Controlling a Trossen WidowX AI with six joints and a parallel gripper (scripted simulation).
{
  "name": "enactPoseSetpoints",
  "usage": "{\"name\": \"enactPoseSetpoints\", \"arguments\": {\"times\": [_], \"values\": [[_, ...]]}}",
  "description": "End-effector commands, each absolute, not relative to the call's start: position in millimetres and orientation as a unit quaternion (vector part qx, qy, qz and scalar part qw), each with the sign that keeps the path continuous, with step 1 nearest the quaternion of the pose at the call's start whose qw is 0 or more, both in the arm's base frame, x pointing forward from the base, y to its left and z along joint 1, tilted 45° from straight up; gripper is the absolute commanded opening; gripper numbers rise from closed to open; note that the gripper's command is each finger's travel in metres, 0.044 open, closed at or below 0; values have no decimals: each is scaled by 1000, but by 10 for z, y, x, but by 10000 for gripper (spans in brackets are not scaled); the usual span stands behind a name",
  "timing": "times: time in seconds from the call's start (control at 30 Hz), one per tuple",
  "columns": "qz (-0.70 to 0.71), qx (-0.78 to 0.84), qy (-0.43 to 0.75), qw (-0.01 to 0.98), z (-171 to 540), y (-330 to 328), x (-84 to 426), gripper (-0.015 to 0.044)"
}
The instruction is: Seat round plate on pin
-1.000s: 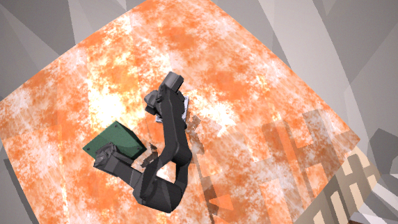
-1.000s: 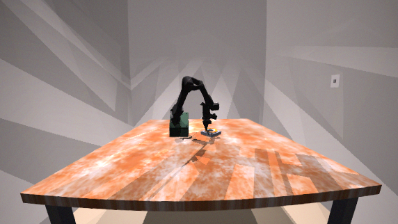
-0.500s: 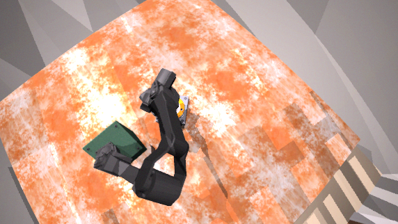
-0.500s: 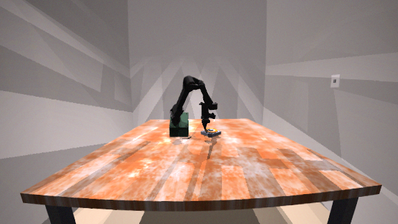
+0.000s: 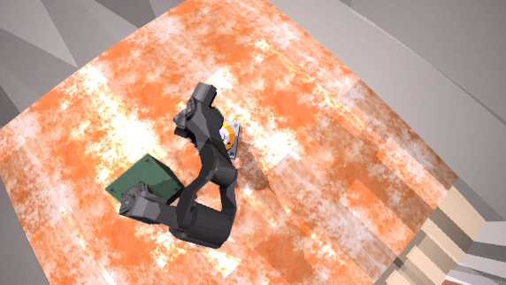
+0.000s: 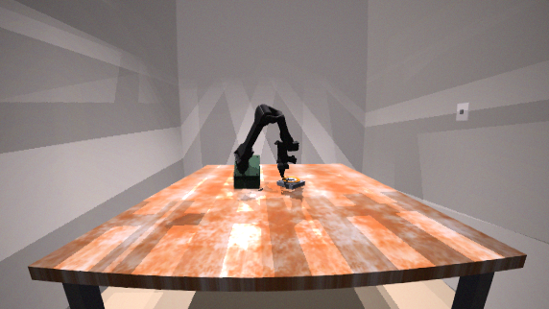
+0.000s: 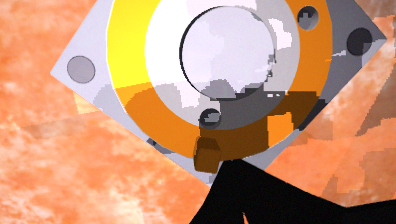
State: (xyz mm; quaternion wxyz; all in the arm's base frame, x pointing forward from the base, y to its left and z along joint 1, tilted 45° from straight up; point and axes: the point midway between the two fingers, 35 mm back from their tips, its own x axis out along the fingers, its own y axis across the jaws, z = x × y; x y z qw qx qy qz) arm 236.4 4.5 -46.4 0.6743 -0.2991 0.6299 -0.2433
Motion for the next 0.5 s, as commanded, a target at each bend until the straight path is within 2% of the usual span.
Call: {"name": "enactPoseSetpoints", "arguments": {"times": [0.0, 0.47], "values": [[-243, -296, 630, 676, -504, 101, 2380, 0], [-242, -296, 630, 676, -581, 192, 2411, 0]]}}
